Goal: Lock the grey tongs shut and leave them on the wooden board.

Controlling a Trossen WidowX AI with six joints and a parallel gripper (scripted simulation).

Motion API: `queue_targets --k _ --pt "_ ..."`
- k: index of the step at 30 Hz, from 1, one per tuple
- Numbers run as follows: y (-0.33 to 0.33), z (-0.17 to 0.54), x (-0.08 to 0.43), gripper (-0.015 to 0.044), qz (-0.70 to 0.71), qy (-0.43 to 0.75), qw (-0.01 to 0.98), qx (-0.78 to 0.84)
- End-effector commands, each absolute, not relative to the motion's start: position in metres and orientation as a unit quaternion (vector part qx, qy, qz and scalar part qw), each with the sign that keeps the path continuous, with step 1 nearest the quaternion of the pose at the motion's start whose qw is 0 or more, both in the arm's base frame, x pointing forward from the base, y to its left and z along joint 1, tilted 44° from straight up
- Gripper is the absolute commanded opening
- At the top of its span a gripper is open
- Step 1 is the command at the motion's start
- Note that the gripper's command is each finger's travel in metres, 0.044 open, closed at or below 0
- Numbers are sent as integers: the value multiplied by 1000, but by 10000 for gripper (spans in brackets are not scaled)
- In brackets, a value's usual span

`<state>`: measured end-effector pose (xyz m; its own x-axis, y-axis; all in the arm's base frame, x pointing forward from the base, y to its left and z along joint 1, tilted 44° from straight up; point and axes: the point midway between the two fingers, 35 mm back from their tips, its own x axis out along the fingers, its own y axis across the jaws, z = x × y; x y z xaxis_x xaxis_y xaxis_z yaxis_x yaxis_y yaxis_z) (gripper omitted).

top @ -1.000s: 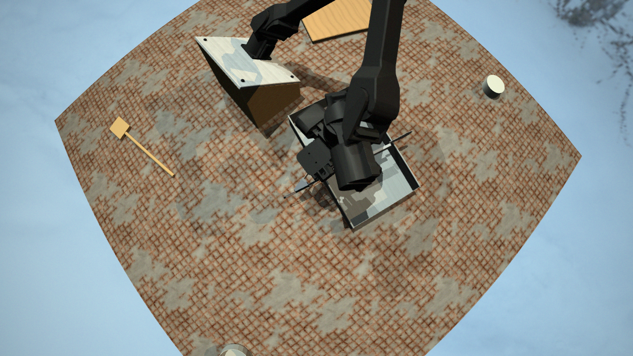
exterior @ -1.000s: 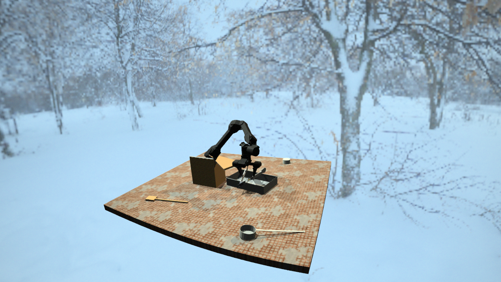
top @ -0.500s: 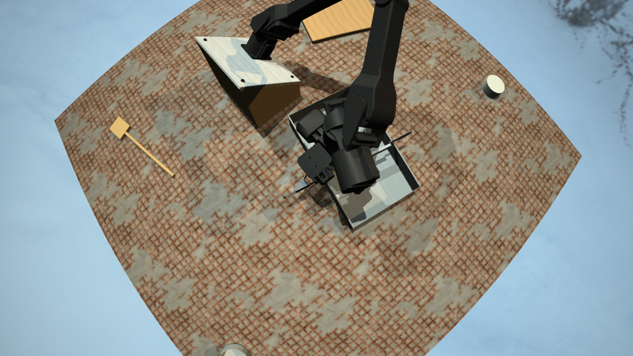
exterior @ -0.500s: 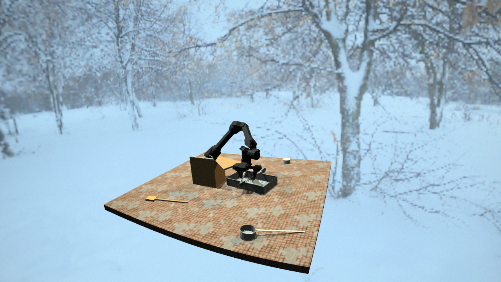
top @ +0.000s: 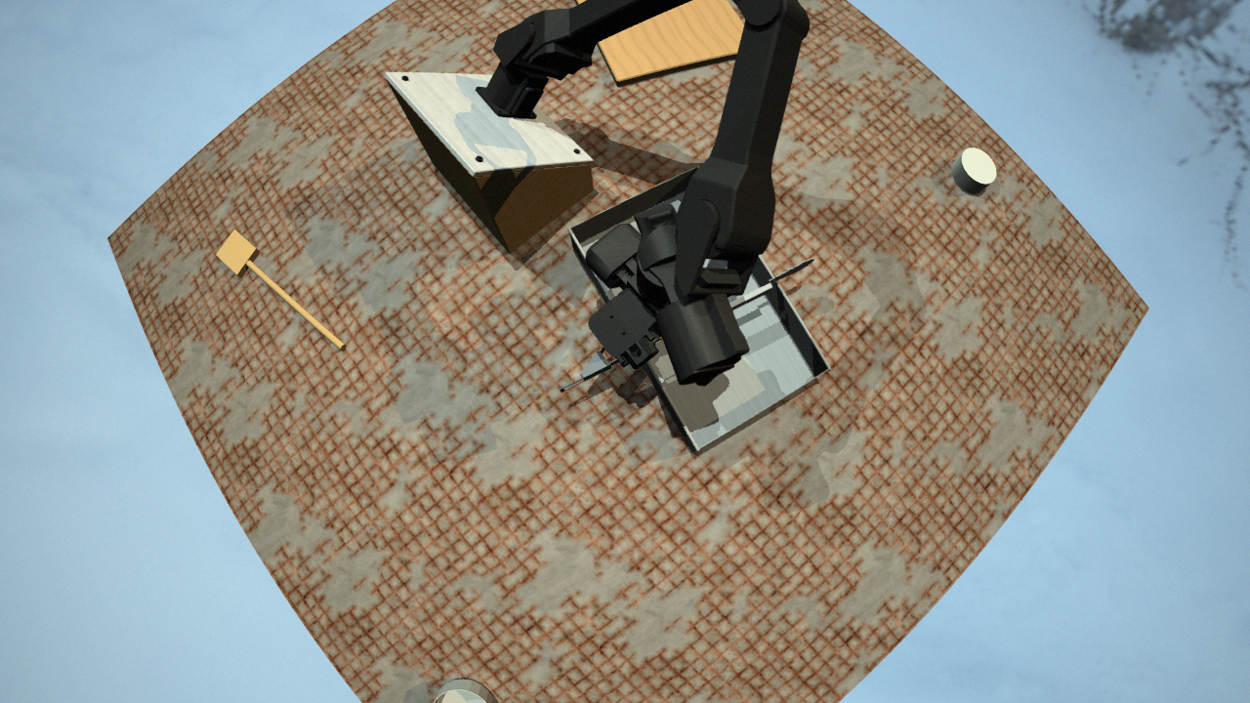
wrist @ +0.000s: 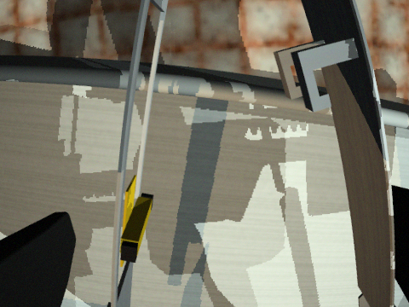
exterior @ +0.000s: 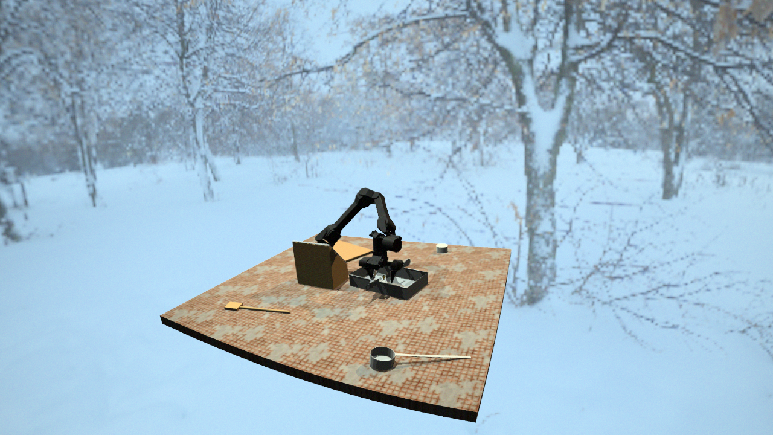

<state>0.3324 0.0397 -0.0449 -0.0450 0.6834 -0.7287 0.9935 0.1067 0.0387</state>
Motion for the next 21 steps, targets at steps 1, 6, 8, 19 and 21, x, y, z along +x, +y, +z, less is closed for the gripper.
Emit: queue_targets --k 1,6,8,19,21 --pt "46 -53 328 440 -255 681 300 618" --pt "48 -54 328 440 -255 681 300 618" --pt "48 -54 328 440 -255 681 300 618" --pt "46 -51 330 327 -252 679 305 618" --pt "46 -51 330 314 -252 679 305 618"
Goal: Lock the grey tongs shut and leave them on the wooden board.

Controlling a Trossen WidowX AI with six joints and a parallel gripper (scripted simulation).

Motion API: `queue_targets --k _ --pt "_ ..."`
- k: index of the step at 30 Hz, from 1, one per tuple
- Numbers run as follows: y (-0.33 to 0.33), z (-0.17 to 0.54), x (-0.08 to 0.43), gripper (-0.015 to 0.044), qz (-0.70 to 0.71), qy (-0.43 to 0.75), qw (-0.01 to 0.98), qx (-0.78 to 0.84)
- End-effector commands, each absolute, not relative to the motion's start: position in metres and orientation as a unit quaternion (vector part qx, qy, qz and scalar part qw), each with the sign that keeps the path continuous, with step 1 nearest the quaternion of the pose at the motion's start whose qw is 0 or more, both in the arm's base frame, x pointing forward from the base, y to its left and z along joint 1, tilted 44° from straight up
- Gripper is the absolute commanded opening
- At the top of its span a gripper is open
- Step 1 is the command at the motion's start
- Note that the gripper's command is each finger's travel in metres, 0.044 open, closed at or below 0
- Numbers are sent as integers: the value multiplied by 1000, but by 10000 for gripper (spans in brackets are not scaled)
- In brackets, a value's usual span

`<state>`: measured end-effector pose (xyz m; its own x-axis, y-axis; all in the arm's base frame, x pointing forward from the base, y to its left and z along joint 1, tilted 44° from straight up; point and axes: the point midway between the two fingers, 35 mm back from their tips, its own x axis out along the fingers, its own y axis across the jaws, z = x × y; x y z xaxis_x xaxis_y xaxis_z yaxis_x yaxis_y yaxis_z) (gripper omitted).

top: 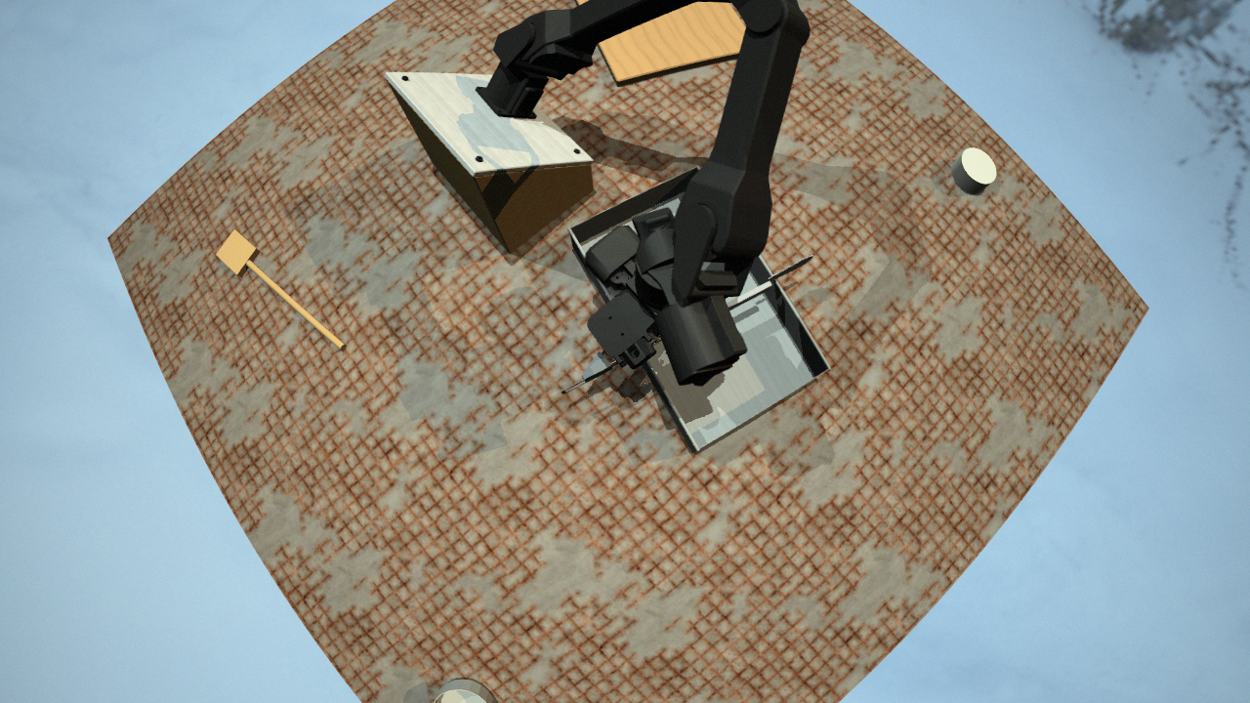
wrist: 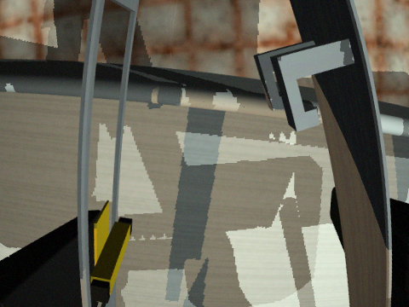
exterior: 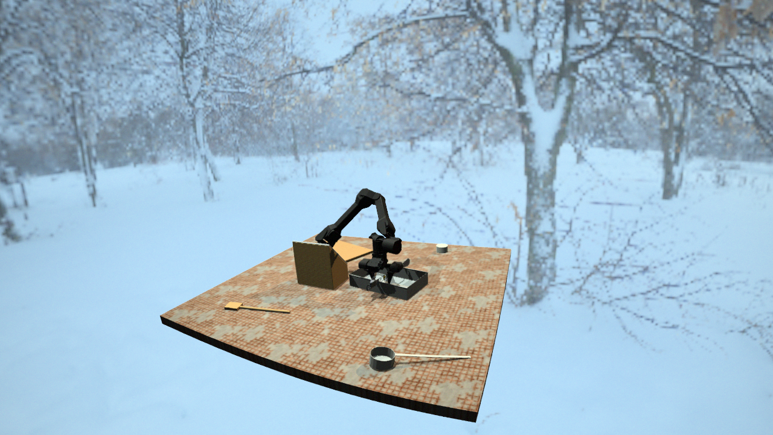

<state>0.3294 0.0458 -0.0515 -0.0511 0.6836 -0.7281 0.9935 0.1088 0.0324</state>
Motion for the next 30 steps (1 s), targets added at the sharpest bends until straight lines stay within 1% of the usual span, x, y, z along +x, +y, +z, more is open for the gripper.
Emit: queue_targets --k 1,30 --pt "46 -51 330 307 -252 679 305 618" --pt "46 -51 330 114 -252 679 305 618"
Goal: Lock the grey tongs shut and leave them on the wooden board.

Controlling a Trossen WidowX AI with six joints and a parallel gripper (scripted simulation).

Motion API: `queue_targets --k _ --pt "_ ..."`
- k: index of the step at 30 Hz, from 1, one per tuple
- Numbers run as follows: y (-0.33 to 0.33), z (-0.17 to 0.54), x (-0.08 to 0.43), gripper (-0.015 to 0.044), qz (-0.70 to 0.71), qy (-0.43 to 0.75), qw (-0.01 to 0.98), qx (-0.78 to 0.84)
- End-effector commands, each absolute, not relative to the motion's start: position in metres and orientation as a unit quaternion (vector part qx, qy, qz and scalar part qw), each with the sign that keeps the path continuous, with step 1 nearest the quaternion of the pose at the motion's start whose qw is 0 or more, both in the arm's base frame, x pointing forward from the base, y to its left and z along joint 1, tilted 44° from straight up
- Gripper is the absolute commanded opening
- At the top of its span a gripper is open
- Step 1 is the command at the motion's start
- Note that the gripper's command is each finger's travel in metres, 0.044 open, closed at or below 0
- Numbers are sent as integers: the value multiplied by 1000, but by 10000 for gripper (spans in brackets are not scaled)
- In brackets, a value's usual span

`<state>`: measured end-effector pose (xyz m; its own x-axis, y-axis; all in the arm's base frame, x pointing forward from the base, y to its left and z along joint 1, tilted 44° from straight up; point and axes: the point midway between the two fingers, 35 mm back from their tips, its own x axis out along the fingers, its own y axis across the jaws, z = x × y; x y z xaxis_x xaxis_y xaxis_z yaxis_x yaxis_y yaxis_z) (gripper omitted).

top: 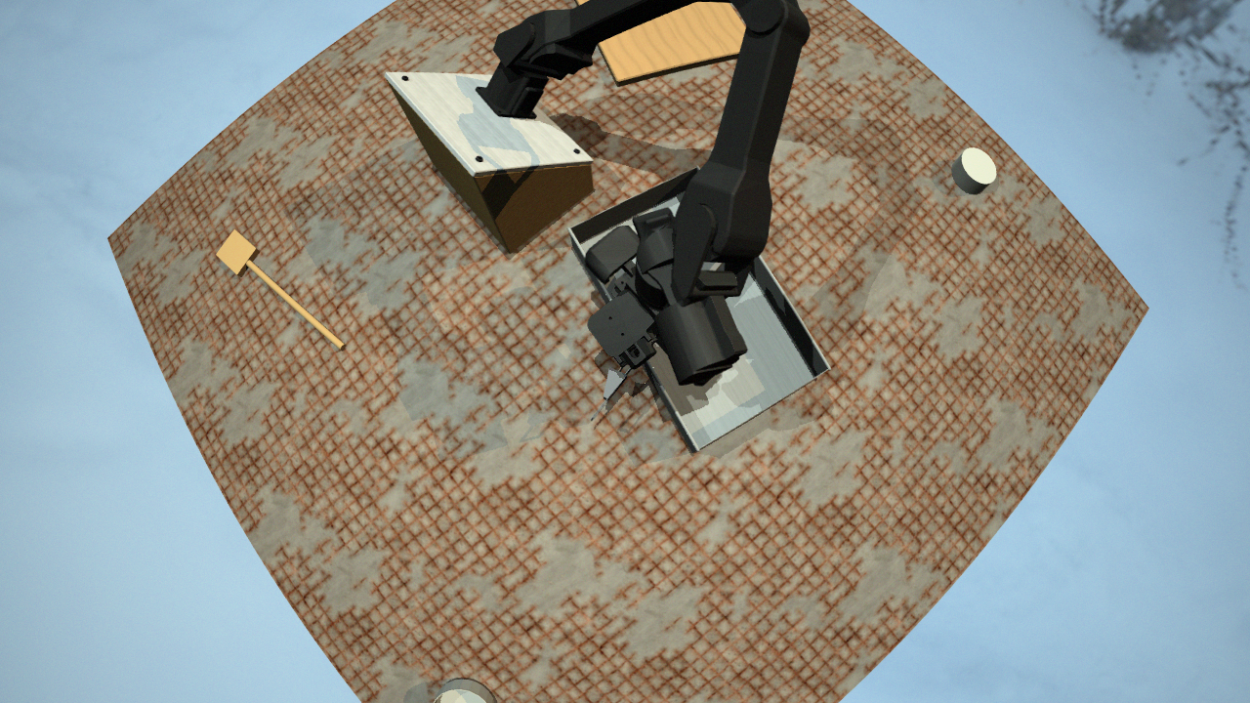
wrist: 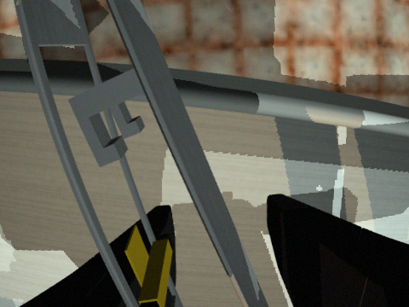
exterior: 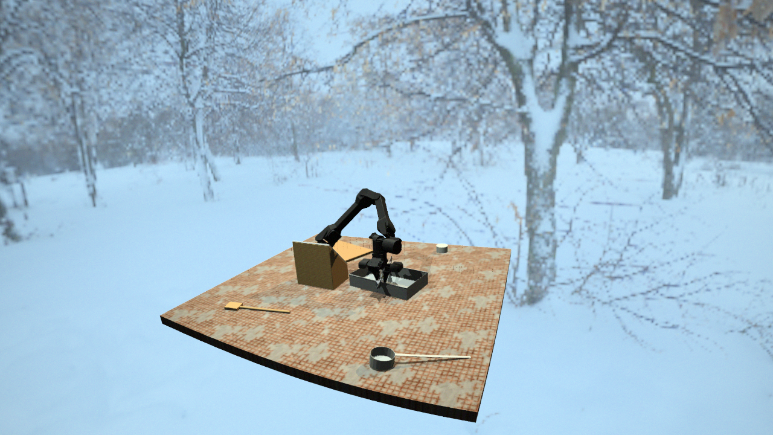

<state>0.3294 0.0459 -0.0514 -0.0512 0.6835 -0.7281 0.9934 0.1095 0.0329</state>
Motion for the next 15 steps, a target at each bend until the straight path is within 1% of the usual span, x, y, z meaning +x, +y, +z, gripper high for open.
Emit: queue_targets --k 1,15 --pt "46 -51 330 107 -252 679 305 618" --pt "46 -51 330 14 -252 679 305 618"
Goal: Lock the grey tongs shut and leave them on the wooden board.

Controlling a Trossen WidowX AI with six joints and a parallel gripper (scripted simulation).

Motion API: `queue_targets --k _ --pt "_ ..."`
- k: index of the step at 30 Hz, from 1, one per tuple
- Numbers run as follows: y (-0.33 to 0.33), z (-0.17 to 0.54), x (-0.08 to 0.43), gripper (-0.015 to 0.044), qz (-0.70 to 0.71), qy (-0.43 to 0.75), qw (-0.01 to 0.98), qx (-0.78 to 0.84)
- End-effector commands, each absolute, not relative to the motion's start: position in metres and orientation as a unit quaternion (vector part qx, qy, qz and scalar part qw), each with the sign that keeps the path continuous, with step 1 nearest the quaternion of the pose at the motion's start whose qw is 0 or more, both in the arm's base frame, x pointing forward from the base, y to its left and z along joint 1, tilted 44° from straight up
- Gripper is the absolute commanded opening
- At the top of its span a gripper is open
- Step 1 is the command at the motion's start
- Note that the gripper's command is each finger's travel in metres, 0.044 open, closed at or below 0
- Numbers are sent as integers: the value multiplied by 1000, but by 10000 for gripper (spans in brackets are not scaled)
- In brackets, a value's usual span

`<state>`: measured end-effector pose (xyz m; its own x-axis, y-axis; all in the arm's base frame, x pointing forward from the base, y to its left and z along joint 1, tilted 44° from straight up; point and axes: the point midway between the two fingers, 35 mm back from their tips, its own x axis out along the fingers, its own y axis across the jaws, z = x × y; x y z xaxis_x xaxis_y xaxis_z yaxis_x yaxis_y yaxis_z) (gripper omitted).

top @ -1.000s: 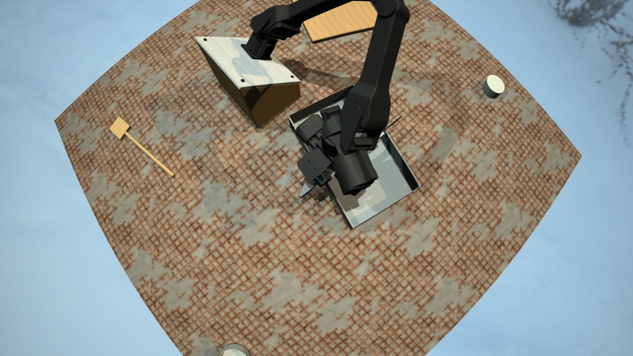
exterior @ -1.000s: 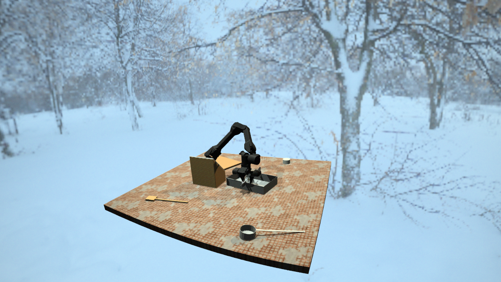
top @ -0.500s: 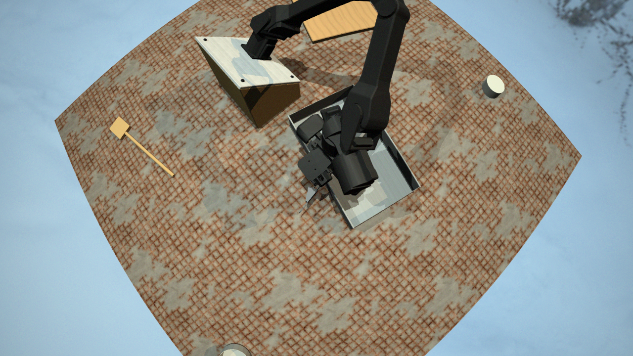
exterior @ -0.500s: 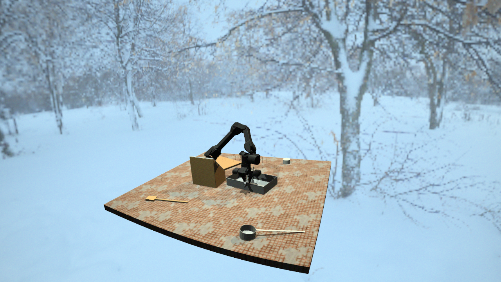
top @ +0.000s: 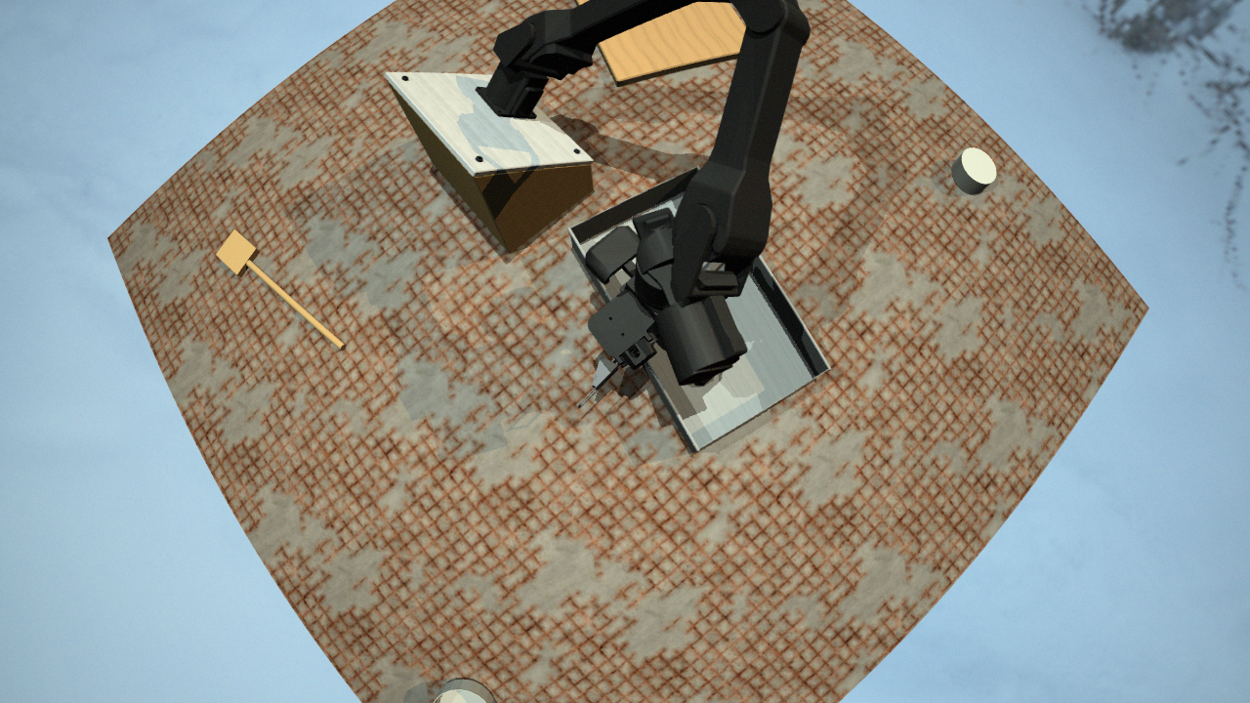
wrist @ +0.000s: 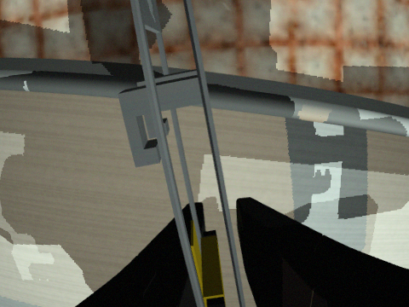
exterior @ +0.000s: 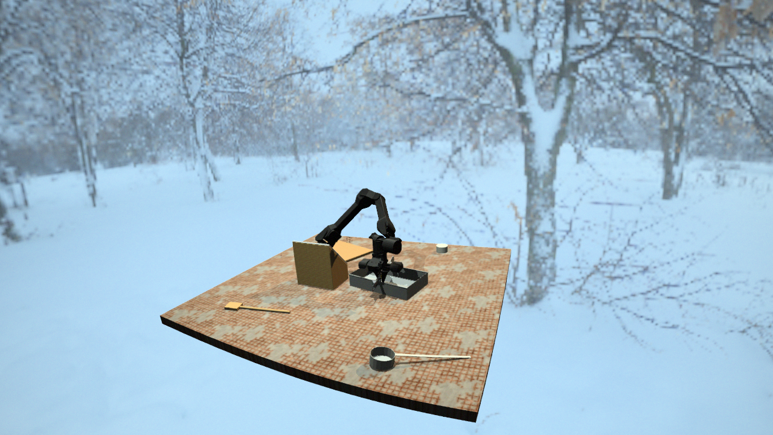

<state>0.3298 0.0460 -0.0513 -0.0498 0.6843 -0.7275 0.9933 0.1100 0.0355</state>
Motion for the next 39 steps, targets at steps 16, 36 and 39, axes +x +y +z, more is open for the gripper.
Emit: queue_targets --k 16,36,39 --pt "-9 5 335 -150 -256 681 301 617" --pt "30 40 334 -150 -228 692 346 591" --pt "45 54 332 -150 -216 696 361 582"
